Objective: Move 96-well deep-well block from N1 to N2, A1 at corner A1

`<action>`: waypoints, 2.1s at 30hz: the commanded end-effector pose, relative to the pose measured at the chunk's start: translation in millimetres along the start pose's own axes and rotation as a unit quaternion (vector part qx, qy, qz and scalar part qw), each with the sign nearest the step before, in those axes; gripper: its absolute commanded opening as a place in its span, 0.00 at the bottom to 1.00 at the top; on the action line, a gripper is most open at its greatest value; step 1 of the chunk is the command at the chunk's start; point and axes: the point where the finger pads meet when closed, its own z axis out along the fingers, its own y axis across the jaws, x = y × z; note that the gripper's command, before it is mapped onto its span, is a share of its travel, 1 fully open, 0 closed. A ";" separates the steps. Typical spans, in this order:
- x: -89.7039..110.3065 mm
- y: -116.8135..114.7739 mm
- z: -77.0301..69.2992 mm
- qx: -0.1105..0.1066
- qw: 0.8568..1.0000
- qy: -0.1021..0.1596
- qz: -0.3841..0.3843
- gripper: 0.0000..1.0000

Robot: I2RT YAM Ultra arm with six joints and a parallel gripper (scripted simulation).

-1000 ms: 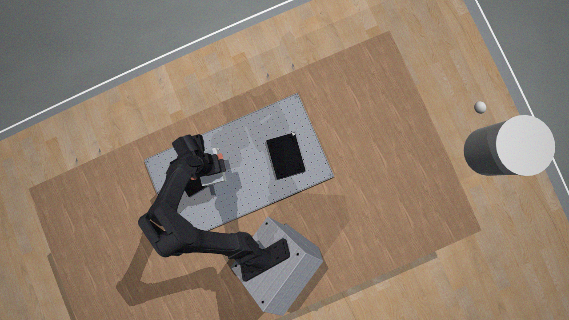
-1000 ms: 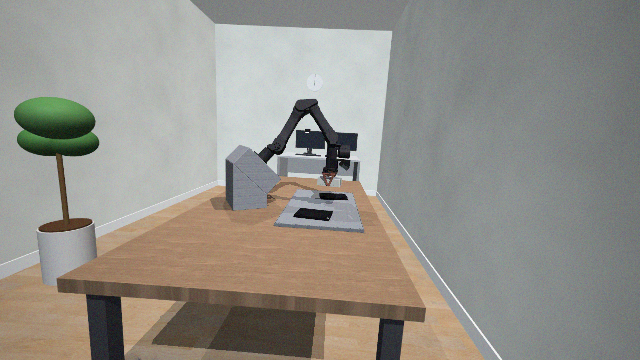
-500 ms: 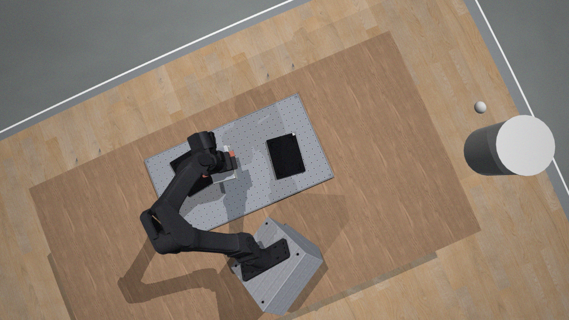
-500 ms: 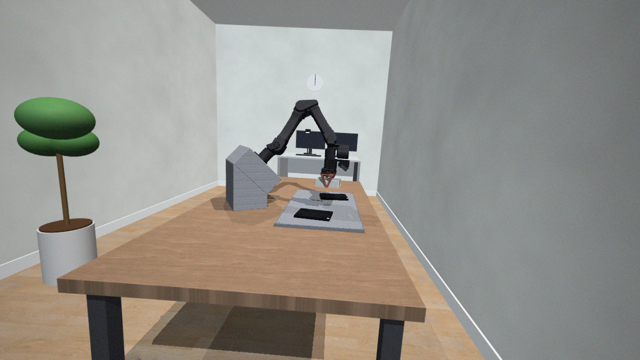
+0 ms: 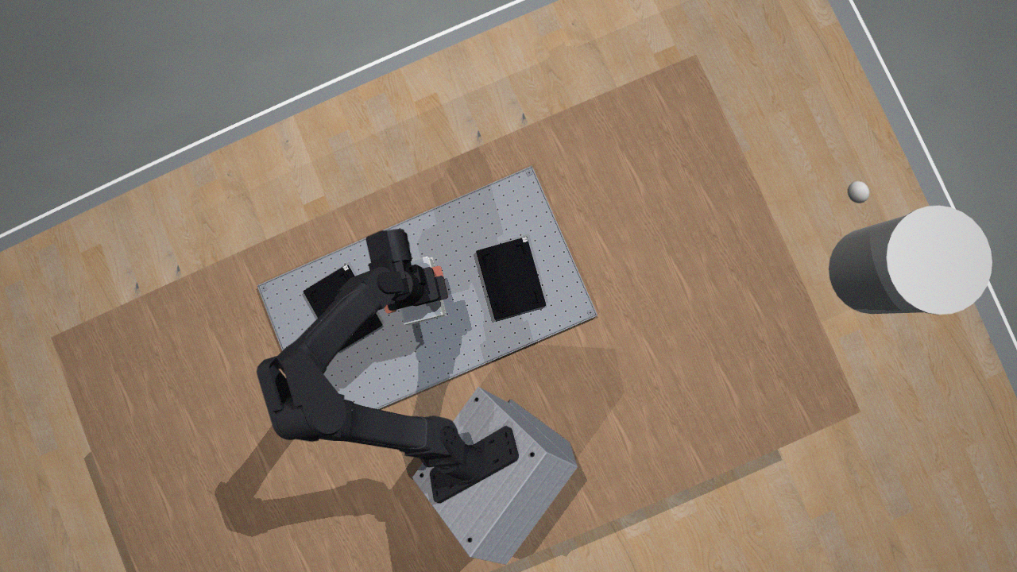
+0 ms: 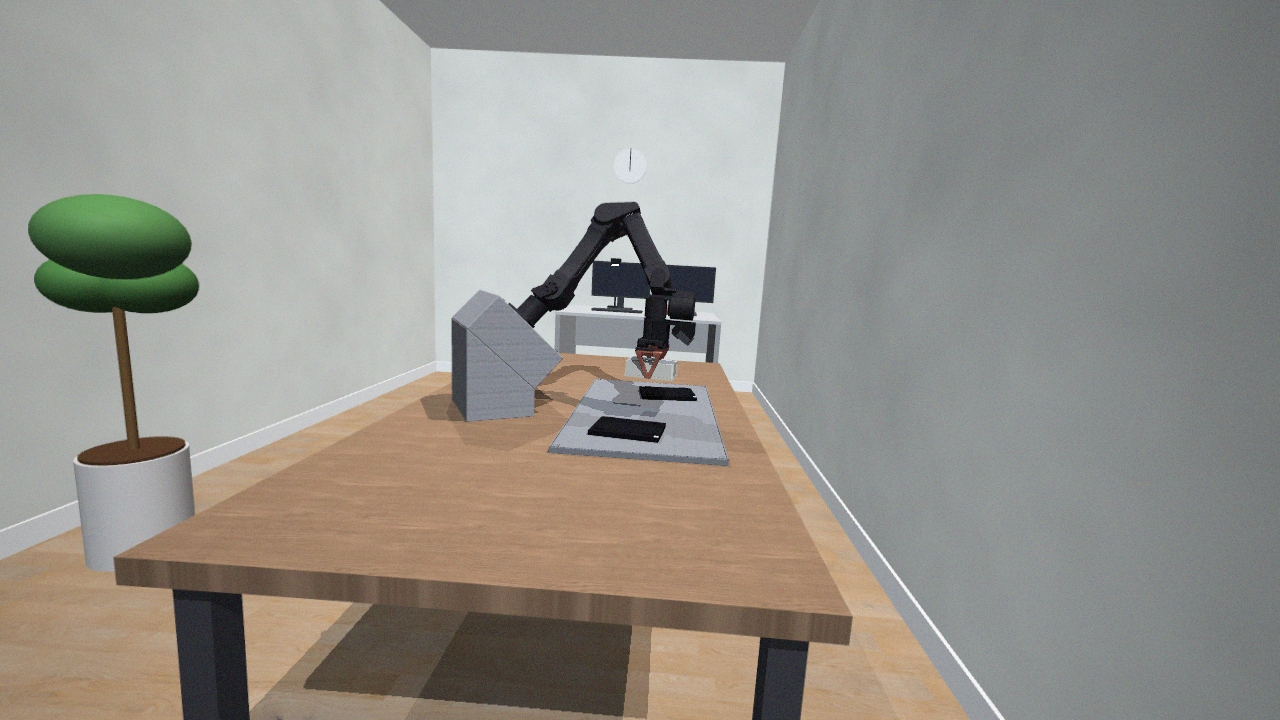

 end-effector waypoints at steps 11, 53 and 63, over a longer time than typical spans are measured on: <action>-1.9 -36.0 -3.4 -0.007 1.000 -0.009 -0.014 0.00; 6.8 -156.6 -1.9 -0.005 1.000 -0.009 -0.014 0.00; 9.1 -190.8 -1.7 -0.005 1.000 -0.009 -0.014 0.00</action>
